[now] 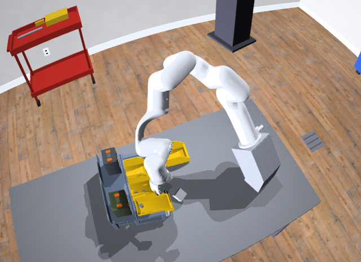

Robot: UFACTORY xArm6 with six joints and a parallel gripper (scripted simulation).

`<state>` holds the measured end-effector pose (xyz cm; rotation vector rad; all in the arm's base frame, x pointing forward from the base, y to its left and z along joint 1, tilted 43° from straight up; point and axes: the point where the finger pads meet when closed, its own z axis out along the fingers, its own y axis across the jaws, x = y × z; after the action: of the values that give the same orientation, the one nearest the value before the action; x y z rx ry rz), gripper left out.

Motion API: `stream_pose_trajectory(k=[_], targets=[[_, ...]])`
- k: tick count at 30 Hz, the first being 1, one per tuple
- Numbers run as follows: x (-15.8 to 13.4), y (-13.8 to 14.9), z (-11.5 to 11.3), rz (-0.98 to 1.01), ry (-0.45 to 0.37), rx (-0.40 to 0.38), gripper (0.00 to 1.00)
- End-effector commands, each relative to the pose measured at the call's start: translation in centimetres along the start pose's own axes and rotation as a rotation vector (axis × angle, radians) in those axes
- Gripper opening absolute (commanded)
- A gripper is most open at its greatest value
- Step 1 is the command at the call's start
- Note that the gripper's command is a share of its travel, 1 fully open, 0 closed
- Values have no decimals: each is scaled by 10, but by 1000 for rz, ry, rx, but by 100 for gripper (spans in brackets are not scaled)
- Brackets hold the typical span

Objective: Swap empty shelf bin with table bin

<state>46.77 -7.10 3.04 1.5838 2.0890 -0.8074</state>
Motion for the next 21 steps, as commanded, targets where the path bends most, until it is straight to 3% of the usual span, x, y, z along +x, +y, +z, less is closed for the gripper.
stream_pose_trajectory(k=[1, 3, 4, 10, 21], targets=[[20, -12, 4, 274, -34, -52, 0], [20, -12, 4, 274, -34, -52, 0], [23, -15, 5, 412, -43, -72, 0], [37, -25, 10, 608, -36, -92, 0], [40, -28, 11, 653, -33, -97, 0]])
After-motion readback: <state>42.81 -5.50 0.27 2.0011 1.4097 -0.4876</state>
